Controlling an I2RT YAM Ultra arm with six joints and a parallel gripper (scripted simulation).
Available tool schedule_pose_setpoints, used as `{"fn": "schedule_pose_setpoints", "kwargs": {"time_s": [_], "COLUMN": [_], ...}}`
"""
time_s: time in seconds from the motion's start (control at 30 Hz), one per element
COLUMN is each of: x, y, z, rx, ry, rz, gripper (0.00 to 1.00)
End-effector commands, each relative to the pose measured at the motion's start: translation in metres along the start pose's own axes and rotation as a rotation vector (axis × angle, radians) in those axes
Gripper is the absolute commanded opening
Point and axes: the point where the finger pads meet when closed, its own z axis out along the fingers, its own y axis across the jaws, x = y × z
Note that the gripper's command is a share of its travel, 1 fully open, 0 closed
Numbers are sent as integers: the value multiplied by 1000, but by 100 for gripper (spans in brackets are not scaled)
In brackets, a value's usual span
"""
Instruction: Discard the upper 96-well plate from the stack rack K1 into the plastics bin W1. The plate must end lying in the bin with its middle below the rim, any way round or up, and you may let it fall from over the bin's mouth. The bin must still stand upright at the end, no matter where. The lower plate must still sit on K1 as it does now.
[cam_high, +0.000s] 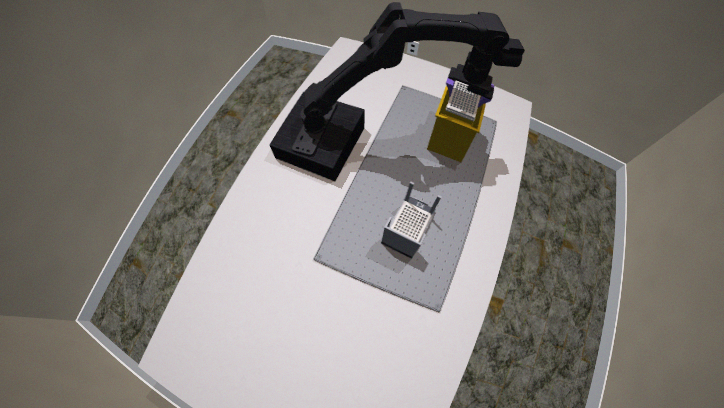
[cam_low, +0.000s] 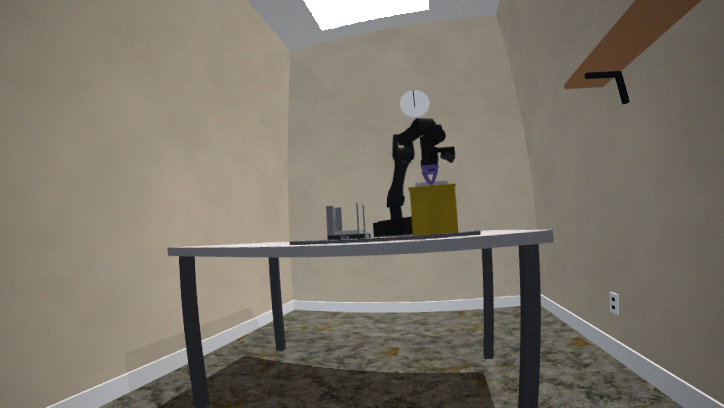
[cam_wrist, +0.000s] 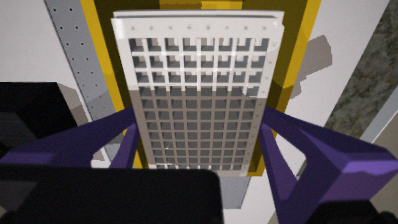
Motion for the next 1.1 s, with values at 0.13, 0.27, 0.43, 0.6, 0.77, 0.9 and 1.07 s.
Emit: {"fn": "schedule_pose_setpoints", "kwargs": {"time_s": [0.13, 0.27, 0.43, 0.6, 0.77, 0.9, 1.07], "x": [-7, -7, -6, -6, -6, -6, -6], "y": [-4, -4, -4, -4, -4, -4, -4], "z": [-8, -10, -21, -21, -21, -21, -21], "rx": [20, 23, 47, 47, 47, 47, 47], "ry": [-25, -26, -39, -39, -39, -39, -39], "rz": [-3, -3, -1, -1, -1, -1, -1], "gripper": [0, 0, 100, 100, 100, 100, 100]}}
